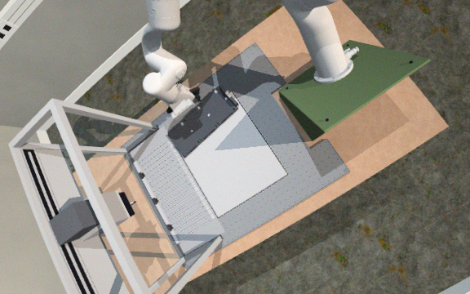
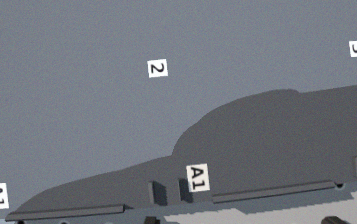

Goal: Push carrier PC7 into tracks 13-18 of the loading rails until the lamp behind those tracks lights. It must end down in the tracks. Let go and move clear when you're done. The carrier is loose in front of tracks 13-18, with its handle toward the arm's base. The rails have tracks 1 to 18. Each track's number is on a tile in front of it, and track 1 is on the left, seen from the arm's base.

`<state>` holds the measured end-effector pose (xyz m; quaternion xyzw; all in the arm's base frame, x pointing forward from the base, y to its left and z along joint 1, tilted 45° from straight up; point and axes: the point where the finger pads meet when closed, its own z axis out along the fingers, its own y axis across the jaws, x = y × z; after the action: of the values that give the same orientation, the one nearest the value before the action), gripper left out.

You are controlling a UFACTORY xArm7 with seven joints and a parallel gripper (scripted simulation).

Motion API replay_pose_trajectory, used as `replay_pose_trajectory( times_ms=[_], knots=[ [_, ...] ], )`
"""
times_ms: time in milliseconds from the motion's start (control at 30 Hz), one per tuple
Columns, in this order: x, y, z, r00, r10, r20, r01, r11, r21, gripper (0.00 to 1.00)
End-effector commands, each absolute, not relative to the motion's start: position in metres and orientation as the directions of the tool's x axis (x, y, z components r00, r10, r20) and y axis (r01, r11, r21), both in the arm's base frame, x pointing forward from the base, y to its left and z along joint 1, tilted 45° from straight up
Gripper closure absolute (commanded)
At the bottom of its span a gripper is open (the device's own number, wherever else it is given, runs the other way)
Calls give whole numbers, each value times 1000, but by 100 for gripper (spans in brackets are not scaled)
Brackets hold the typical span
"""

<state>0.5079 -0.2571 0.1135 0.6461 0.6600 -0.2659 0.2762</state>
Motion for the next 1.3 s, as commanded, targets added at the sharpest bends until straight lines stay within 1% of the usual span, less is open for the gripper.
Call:
replay_pose_trajectory(
  times_ms=[0,1267],
  knots=[
    [510,-255,114,-13,706,-708,1000,27,9,0],
    [509,-243,102,-13,706,-708,1000,27,9,0]
  ],
)
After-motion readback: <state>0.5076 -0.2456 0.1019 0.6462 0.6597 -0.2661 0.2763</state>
